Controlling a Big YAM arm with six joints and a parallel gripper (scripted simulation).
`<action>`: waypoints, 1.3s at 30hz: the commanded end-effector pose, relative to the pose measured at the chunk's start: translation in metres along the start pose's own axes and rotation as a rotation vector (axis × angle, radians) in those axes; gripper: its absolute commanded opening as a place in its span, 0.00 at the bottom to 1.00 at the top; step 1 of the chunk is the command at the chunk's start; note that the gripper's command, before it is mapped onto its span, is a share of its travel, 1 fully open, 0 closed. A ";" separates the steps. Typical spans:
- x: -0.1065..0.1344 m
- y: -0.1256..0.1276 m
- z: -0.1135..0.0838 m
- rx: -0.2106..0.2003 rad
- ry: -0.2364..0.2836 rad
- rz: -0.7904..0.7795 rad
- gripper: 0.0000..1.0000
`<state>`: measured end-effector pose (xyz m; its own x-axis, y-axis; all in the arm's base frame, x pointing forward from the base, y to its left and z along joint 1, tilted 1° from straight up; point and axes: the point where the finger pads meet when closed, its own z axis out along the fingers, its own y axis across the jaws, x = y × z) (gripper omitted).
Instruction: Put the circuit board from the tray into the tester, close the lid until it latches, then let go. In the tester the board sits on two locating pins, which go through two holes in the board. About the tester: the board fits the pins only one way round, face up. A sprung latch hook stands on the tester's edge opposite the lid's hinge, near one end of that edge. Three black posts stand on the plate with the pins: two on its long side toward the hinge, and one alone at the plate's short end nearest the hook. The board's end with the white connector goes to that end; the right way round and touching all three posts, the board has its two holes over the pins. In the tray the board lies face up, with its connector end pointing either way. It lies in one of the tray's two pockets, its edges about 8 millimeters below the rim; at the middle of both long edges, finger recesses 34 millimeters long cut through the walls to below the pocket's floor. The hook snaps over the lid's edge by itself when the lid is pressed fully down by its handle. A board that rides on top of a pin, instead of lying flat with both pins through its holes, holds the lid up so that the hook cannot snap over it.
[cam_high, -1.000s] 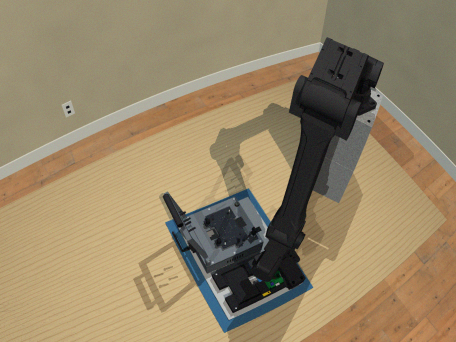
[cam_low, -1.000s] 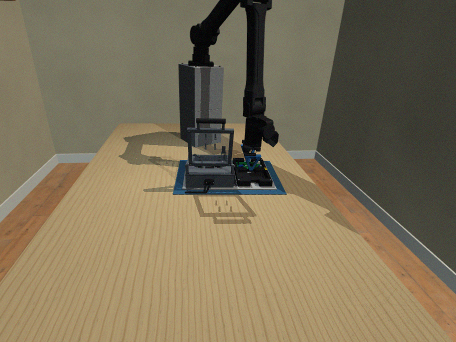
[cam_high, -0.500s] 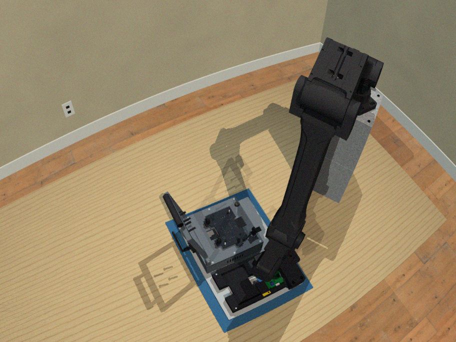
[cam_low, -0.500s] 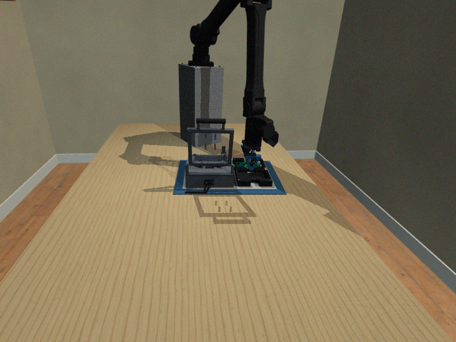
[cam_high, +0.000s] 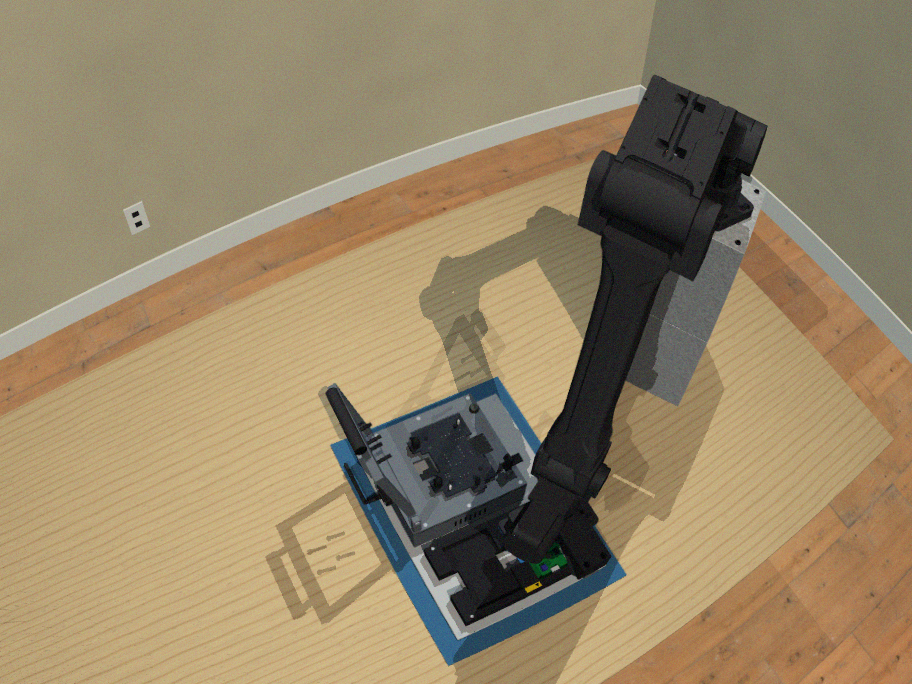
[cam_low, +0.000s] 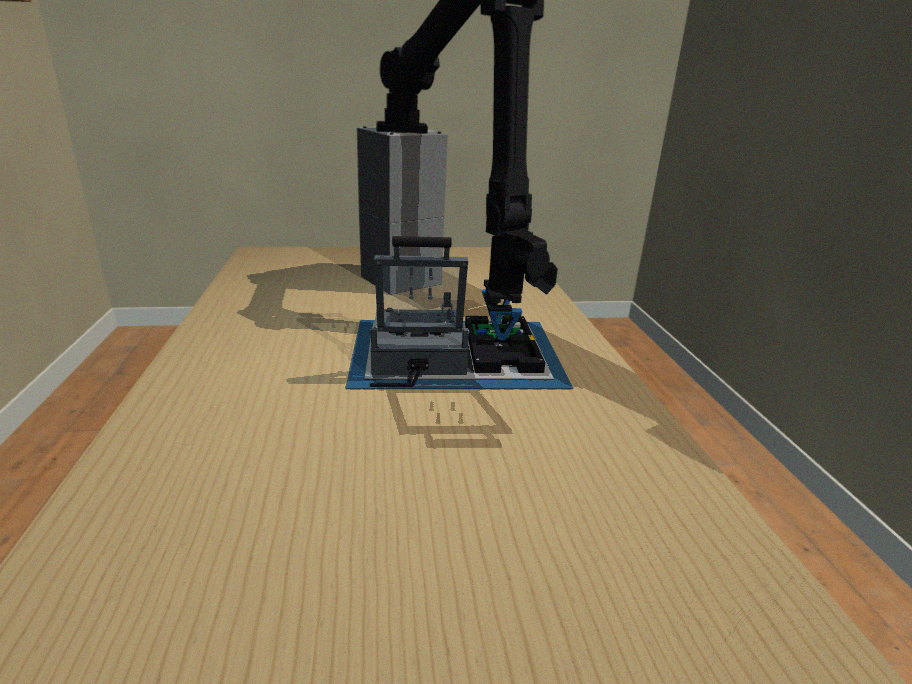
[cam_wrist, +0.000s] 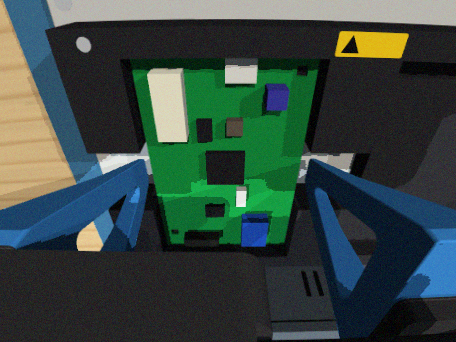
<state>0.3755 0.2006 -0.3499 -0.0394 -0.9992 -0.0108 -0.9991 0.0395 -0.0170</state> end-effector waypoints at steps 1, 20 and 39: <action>-0.006 -0.002 0.006 0.012 -0.009 0.001 0.85; -0.006 -0.002 0.006 0.012 -0.009 0.001 0.81; -0.006 -0.002 0.006 0.012 -0.009 0.001 0.74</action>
<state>0.3755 0.2006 -0.3500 -0.0393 -0.9992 -0.0109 -0.9991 0.0395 -0.0171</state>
